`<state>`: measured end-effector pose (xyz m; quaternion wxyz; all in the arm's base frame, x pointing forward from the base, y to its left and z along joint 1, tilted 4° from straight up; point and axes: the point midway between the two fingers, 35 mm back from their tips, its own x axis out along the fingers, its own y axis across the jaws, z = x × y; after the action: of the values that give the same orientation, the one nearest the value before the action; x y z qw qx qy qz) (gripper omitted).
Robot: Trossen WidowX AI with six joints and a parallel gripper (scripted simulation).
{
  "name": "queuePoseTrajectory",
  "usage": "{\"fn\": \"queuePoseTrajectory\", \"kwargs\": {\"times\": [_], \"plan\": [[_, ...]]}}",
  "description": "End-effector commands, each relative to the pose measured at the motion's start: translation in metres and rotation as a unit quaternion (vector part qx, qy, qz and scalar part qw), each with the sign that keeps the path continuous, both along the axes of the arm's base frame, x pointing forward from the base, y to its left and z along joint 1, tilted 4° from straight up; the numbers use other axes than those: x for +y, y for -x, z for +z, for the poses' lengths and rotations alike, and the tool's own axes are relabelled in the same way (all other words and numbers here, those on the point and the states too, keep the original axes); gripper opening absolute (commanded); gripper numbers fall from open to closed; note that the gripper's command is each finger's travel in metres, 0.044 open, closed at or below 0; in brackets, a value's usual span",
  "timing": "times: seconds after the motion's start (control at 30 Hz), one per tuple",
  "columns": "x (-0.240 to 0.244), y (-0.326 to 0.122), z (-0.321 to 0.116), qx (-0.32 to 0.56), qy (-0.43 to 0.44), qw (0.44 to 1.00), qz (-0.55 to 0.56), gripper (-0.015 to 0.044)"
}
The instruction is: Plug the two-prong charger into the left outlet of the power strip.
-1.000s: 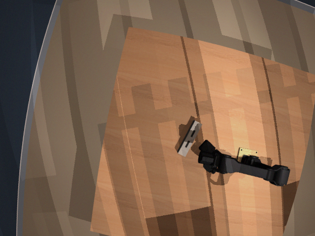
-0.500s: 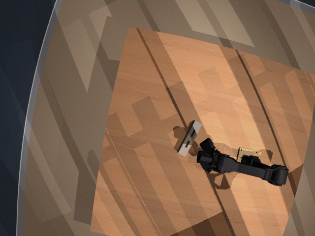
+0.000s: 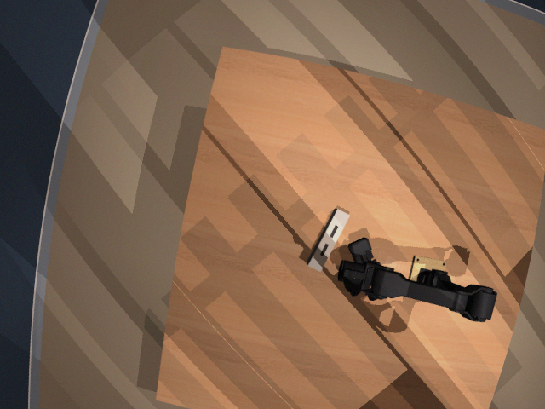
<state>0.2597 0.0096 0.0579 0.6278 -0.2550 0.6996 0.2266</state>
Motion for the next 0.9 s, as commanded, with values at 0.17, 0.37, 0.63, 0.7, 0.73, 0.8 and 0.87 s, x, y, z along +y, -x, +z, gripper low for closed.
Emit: {"fn": "queuePoseTrajectory", "kwargs": {"times": [0.17, 0.37, 0.63, 0.7, 0.73, 0.8, 0.87], "plan": [[0.002, -0.003, -0.004, -0.003, 0.000, 0.998, -0.067, 0.0000], [0.003, -0.004, -0.008, -0.004, 0.002, 0.994, -0.112, 0.0000], [0.004, -0.006, -0.012, -0.006, 0.004, 0.985, -0.170, 0.0000], [0.005, -0.006, -0.013, -0.006, 0.004, 0.983, -0.185, 0.0000], [0.005, -0.006, -0.013, -0.006, 0.005, 0.981, -0.192, 0.0000], [0.005, -0.007, -0.014, -0.006, 0.005, 0.978, -0.207, 0.0000], [0.005, -0.007, -0.015, -0.007, 0.006, 0.975, -0.222, 0.0000]]}}
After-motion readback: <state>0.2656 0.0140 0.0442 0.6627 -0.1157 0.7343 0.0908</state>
